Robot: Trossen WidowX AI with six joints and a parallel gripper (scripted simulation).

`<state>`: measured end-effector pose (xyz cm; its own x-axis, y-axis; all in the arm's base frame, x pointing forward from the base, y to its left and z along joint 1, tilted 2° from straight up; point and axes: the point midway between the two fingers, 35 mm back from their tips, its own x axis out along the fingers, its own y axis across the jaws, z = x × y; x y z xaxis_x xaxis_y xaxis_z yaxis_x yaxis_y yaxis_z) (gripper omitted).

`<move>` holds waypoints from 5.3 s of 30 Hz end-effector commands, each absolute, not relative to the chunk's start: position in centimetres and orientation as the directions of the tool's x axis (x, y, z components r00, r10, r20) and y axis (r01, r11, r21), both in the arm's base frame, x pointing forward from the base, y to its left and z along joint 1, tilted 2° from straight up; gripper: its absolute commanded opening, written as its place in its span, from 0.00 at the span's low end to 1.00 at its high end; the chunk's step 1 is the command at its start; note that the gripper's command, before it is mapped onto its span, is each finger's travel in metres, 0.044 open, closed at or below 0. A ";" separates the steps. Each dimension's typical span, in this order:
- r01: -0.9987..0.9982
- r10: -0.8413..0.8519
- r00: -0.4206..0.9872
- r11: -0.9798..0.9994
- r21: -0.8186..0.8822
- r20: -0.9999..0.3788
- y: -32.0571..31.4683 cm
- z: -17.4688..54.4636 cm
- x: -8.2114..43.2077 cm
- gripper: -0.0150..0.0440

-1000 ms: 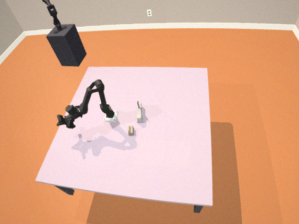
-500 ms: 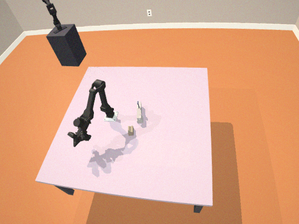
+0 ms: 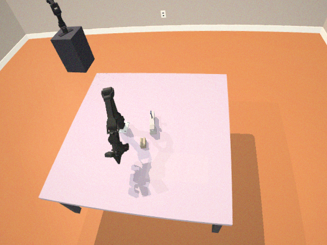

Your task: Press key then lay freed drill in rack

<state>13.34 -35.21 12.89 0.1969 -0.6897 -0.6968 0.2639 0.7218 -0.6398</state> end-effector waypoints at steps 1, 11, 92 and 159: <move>0.230 -0.627 0.266 0.779 -0.584 -0.732 -32.6 13.1 17.5 0.25; 0.046 -0.395 0.397 0.910 -0.412 -0.829 -21.8 13.8 27.0 0.25; -0.244 0.035 0.039 0.969 0.025 -0.999 7.2 14.1 24.7 0.25; -0.875 0.029 0.049 0.483 -0.029 -0.998 -0.3 14.6 28.6 1.00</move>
<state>27.27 3.51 17.02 0.0578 0.0347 -0.9977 -0.6358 0.7718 -0.0100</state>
